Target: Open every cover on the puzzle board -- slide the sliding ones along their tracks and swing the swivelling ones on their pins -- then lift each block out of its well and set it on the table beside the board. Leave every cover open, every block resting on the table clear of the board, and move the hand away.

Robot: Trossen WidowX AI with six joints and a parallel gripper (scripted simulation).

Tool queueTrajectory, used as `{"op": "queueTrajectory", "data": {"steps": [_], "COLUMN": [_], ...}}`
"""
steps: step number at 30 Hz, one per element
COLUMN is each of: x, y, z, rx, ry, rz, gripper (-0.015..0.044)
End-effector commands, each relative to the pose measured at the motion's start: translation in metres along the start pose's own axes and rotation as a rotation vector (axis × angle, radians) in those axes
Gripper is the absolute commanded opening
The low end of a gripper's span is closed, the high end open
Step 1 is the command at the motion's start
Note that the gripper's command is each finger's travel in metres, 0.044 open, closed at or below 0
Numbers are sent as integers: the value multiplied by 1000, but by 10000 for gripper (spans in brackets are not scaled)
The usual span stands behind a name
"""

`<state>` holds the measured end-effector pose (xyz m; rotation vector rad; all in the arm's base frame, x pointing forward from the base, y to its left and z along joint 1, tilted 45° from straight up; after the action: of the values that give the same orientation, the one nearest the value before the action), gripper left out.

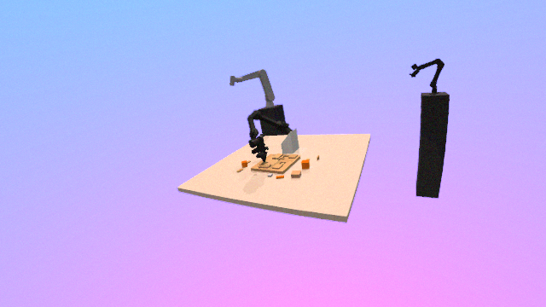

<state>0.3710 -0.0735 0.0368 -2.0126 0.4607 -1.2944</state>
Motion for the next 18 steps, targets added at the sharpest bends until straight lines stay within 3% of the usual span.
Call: {"op": "queueTrajectory", "data": {"steps": [1,18], "x": [2,2], "y": [-6,-28], "z": [1,1], "rx": [2,-1], "ry": [8,5], "rz": [-3,-2], "gripper": [80,80]}}
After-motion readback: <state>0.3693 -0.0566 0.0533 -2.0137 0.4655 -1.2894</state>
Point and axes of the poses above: the point midway between the two fingers, 35 mm back from their tips, its own y axis out along the fingers, its own z axis across the jaws, x = y × z, the point moved 4 cm from there along -y, back along the fingers, and after that the axes turned 5 degrees about -y, right-handed, at the moved point
